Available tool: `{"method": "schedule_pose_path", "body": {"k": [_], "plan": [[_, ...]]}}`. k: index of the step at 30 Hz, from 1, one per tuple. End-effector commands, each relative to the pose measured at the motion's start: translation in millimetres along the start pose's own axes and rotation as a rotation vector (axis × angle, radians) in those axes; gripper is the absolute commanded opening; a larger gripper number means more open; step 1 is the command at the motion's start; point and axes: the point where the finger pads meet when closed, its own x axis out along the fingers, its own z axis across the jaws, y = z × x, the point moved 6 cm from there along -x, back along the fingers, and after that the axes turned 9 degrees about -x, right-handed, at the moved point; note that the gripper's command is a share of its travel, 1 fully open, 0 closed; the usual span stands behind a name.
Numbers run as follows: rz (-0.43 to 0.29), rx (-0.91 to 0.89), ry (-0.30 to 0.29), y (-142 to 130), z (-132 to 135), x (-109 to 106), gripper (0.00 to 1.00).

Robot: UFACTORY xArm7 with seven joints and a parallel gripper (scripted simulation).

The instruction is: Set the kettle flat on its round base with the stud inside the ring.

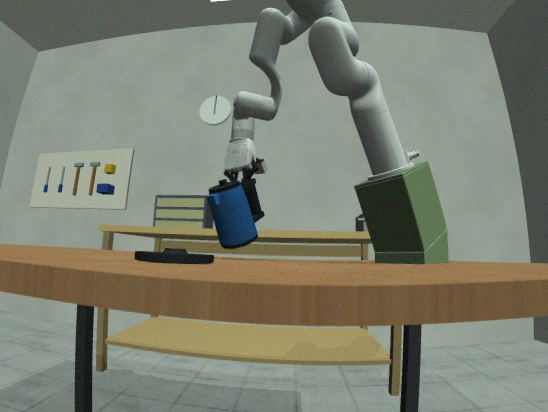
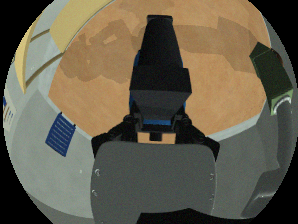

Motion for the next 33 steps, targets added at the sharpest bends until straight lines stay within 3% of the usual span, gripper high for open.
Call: {"method": "schedule_pose_path", "body": {"k": [1,13,33], "plan": [[0.002,0.000,0.004,-2.6,-0.8,-1.4,0.00],[0.002,0.000,0.004,-16.4,1.9,-1.4,0.00],[0.002,0.000,0.004,-61.2,10.3,-1.3,0.00]]}}
